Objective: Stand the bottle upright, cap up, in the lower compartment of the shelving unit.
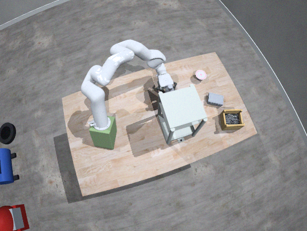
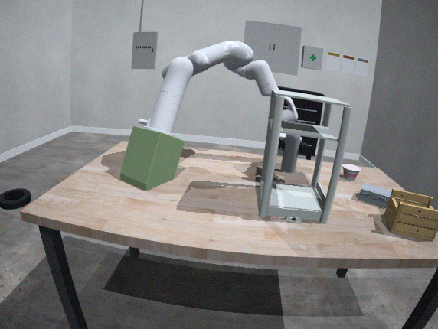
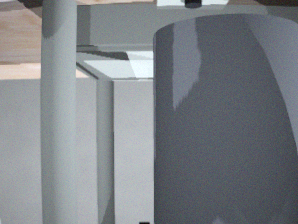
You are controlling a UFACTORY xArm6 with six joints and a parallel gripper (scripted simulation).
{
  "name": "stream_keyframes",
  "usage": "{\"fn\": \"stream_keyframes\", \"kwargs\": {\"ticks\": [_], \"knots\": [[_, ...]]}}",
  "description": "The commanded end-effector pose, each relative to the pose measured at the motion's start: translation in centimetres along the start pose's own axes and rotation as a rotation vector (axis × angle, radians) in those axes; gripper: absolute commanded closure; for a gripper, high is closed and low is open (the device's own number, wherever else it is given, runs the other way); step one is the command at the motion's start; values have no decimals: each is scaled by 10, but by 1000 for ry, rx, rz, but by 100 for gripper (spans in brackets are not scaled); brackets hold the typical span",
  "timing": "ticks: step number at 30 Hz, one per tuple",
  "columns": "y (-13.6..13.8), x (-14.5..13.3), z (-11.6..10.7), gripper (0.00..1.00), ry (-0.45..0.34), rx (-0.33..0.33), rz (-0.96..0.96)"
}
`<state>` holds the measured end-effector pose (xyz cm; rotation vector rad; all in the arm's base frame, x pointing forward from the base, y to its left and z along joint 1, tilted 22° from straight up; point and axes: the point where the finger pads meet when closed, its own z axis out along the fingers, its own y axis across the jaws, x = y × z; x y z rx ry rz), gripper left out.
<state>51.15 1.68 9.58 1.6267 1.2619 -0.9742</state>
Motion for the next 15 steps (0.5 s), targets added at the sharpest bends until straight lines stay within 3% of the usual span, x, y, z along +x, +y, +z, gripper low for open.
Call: {"fn": "stream_keyframes", "kwargs": {"ticks": [1, 15], "knots": [[1, -1, 2, 100, 1, 0, 4], [1, -1, 30, 100, 1, 0, 4]]}}
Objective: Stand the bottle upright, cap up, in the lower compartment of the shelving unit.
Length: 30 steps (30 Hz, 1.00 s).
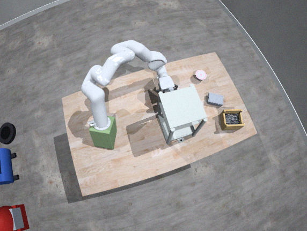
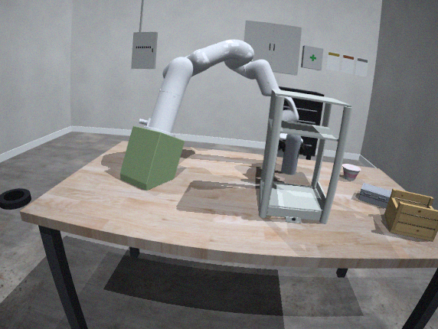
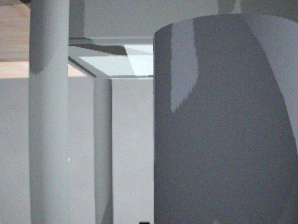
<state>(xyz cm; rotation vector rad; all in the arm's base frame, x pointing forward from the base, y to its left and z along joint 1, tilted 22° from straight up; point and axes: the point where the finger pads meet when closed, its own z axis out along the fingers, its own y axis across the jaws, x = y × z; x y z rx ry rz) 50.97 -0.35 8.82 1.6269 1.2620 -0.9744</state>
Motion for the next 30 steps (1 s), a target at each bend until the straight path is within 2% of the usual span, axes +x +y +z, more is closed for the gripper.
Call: {"fn": "stream_keyframes", "kwargs": {"ticks": [1, 4, 18, 20, 30], "knots": [[1, -1, 10, 100, 1, -1, 4], [1, -1, 13, 100, 1, -1, 4], [1, -1, 59, 100, 1, -1, 4], [1, -1, 59, 100, 1, -1, 4], [1, -1, 90, 100, 1, -1, 4]]}}
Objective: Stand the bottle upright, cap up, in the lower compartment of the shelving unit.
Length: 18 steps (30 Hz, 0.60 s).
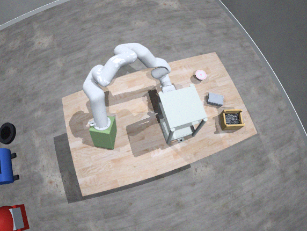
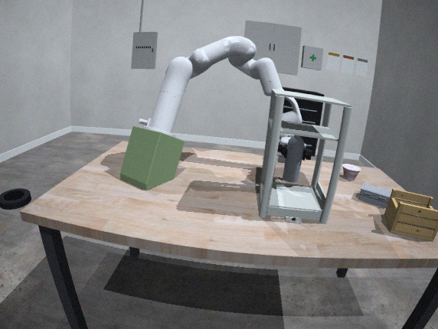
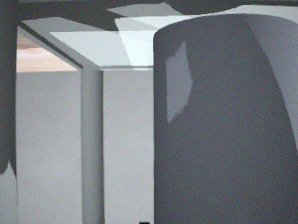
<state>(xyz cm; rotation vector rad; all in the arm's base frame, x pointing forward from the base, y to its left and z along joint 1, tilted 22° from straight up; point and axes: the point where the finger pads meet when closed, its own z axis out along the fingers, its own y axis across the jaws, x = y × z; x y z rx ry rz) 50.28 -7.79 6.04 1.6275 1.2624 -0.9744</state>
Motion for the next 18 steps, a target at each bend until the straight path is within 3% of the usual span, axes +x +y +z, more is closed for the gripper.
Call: {"fn": "stream_keyframes", "kwargs": {"ticks": [1, 18], "knots": [[1, -1, 13, 100, 1, -1, 4], [1, -1, 40, 100, 1, -1, 4]]}}
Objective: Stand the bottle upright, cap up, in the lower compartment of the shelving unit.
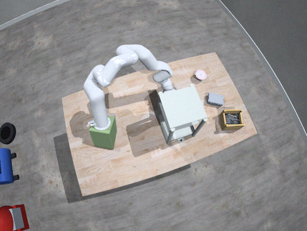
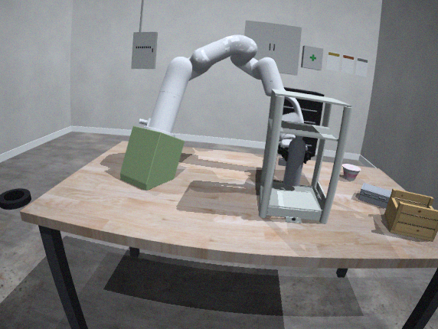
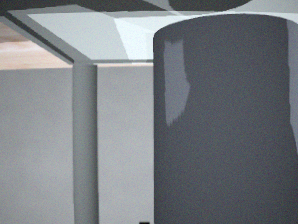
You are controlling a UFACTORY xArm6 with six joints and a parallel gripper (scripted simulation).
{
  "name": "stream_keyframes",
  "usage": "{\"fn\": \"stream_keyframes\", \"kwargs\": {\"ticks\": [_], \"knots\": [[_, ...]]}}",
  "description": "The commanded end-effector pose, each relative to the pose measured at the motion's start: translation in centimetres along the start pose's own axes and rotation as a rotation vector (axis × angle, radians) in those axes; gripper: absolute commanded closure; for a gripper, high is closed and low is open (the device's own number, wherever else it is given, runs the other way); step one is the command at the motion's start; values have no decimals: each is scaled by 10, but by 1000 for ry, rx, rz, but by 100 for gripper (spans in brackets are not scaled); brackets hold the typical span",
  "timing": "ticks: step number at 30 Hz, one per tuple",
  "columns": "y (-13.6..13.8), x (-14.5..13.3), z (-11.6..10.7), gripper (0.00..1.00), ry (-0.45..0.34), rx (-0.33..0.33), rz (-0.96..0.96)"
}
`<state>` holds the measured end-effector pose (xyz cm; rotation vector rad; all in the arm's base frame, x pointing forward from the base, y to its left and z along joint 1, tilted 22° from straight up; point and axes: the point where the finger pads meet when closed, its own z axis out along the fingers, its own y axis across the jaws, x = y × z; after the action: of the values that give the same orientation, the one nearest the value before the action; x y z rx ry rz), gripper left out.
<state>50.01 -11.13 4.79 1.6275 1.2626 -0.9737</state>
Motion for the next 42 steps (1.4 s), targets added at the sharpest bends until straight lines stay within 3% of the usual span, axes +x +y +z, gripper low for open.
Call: {"fn": "stream_keyframes", "kwargs": {"ticks": [1, 42], "knots": [[1, -1, 5, 100, 0, -1, 4], [2, -1, 10, 100, 0, -1, 4]]}}
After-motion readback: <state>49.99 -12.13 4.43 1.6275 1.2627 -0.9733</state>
